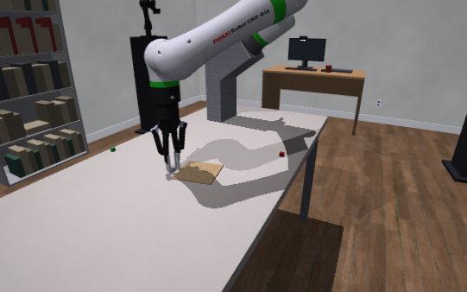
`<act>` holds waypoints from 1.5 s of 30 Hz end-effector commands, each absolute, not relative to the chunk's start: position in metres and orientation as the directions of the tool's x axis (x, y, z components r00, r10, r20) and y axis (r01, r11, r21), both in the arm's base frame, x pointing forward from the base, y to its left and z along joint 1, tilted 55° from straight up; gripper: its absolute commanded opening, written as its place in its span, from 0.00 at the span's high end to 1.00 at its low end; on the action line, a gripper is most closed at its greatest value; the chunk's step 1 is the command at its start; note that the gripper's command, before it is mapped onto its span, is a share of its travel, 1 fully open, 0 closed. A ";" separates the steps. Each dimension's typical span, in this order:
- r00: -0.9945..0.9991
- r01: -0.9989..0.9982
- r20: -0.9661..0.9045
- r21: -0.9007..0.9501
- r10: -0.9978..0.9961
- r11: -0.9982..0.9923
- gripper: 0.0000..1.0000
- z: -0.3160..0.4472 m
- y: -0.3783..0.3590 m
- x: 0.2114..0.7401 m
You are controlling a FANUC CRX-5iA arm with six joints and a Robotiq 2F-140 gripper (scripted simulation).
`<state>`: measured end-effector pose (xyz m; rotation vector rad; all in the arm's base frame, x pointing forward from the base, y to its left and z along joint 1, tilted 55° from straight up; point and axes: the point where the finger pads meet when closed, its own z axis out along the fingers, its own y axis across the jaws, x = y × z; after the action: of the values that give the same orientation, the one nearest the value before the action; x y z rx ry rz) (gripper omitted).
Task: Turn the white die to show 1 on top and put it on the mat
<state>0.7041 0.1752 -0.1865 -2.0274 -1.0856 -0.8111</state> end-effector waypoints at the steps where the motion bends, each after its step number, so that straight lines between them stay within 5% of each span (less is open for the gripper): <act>1: 0.456 0.867 0.775 -0.276 0.437 -0.414 0.73 -0.186 0.175 0.704; 15: 0.456 0.867 0.775 -0.276 0.437 -0.414 0.73 -0.186 0.175 0.704; 16: 0.456 0.867 0.775 -0.276 0.437 -0.414 0.84 -0.186 0.175 0.704; 45: 0.456 0.867 0.775 -0.276 0.437 -0.414 0.84 -0.186 0.175 0.704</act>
<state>0.7041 0.1751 -0.1865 -2.0274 -1.0857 -0.8112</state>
